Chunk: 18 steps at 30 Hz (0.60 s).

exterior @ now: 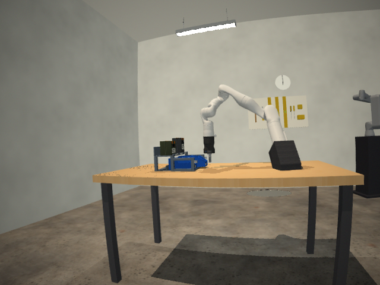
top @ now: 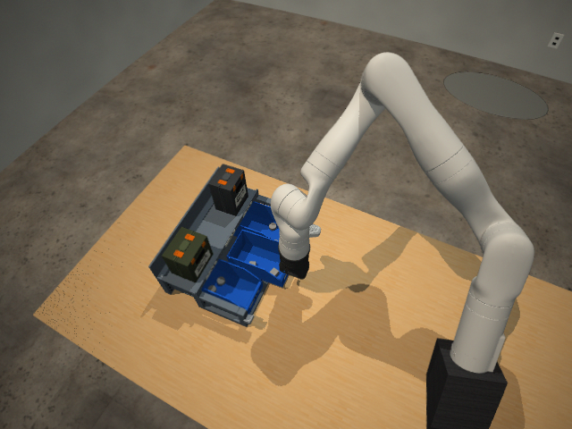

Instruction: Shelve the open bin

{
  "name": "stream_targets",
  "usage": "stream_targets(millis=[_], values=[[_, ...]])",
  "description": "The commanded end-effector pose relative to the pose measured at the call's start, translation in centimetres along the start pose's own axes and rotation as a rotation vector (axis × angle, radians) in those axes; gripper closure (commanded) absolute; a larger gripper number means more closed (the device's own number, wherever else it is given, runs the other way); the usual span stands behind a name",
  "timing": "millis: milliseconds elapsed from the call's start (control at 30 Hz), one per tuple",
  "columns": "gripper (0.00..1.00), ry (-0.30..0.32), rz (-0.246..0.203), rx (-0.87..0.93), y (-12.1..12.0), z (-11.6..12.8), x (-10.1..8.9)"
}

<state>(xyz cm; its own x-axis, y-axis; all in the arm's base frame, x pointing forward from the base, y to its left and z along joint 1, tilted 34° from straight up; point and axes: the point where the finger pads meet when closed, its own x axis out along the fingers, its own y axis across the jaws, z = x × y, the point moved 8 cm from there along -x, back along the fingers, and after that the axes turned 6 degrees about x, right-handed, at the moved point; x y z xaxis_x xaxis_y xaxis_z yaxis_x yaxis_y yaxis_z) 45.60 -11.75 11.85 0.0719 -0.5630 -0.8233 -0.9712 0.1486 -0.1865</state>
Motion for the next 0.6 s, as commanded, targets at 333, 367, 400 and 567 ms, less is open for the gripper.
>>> stream_targets(millis=[333,367,400,567], values=[[1.00,-0.002,0.003,0.005,0.1,0.0,2.1],[1.00,-0.002,0.003,0.005,0.1,0.0,2.1],[1.00,-0.002,0.003,0.005,0.1,0.0,2.1],[1.00,-0.002,0.003,0.005,0.1,0.0,2.2]])
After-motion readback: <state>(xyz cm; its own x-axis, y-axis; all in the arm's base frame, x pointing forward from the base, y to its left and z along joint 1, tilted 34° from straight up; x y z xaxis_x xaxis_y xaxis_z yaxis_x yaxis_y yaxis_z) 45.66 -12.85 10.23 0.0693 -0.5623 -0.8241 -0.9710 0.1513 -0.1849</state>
